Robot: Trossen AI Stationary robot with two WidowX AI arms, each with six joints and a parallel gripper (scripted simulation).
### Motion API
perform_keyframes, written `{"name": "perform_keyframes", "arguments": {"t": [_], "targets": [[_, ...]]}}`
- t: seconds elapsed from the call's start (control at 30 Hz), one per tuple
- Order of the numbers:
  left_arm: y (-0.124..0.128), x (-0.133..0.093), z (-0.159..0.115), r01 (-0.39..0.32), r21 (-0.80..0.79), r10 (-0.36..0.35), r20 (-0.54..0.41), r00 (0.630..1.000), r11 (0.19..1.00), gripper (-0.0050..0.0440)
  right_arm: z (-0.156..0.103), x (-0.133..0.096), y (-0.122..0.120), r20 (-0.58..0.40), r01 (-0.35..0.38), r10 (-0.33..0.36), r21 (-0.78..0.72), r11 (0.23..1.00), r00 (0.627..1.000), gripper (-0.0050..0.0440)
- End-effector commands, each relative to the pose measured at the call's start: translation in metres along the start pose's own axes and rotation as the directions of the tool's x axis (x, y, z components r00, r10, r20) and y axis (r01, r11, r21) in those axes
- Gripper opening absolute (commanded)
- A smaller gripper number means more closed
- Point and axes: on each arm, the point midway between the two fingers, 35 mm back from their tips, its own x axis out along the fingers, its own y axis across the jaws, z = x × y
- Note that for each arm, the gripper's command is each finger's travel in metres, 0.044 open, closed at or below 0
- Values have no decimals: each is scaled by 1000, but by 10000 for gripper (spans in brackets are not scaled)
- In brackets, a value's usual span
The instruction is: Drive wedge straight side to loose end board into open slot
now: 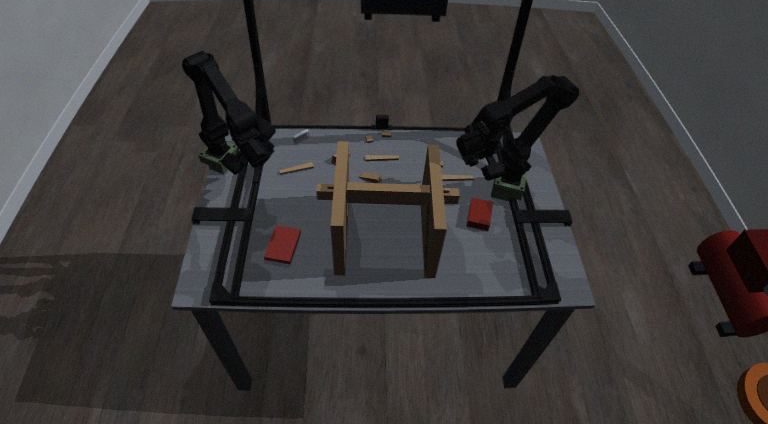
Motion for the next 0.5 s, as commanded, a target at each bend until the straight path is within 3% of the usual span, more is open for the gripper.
{"name": "perform_keyframes", "arguments": {"t": [0.0, 0.1, 0.17, 0.33, 0.47], "targets": [[0, 0, 0, 0, 0, 0, 0, 1000, 1000, 400, 0, 0, 0, 0, 0, 0, 0, 1000, 1000, 400], [-2, 1, 0, 6, 23, -6, -9, 1000, 1000, 440, 2, 2, -1, 3, -5, 5, -6, 1000, 1000, 440], [-9, 4, -1, 25, 92, -22, -33, 999, 995, 440, 7, 7, -3, 10, -16, 16, -25, 1000, 1000, 440], [-37, 10, 33, -53, 368, 21, 90, 996, 928, 440, 32, 18, 8, 74, 120, -105, -225, 967, 992, 440], [-74, 13, 54, -105, 563, -4, 190, 982, 820, 440, 52, 27, 21, 144, 225, -183, -372, 901, 972, 440]]}}
